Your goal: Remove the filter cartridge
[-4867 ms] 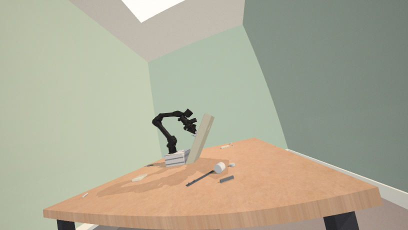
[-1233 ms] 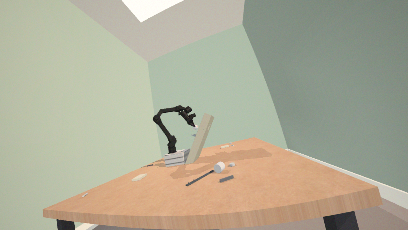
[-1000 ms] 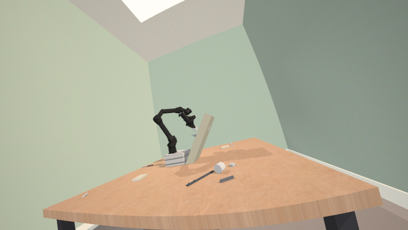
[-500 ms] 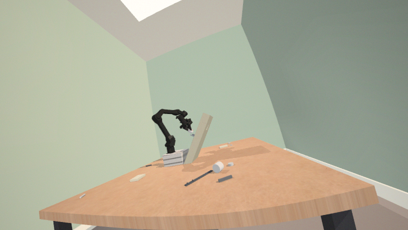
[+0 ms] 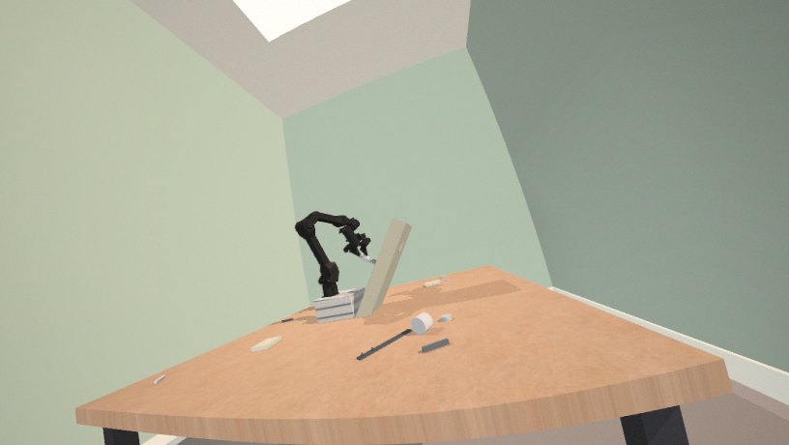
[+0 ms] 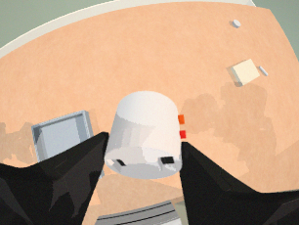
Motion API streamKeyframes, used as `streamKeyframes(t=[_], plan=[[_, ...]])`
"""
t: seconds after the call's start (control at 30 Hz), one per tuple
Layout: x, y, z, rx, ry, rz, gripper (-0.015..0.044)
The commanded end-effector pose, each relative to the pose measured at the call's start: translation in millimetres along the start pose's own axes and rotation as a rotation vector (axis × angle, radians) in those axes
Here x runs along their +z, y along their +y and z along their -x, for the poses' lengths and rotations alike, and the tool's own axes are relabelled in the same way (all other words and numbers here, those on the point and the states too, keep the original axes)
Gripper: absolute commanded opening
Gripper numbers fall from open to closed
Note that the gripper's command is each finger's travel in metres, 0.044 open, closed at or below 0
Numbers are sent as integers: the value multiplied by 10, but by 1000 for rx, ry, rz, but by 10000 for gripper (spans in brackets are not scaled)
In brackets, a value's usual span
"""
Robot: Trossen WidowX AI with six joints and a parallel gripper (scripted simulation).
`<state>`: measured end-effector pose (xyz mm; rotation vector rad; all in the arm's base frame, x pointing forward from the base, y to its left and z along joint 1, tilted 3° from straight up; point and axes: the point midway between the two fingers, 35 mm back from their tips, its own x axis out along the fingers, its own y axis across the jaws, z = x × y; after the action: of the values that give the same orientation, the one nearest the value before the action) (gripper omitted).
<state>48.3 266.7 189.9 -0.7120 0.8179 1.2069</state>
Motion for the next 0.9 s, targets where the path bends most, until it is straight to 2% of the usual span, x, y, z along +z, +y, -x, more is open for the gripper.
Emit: streamKeyframes(t=[0.0, 0.43, 0.87], plan=[[-72, 206, -164, 42, 9, 65, 0], [-391, 869, -563, 167, 9, 266, 0], [-926, 1445, -816, 291, 9, 469, 0]])
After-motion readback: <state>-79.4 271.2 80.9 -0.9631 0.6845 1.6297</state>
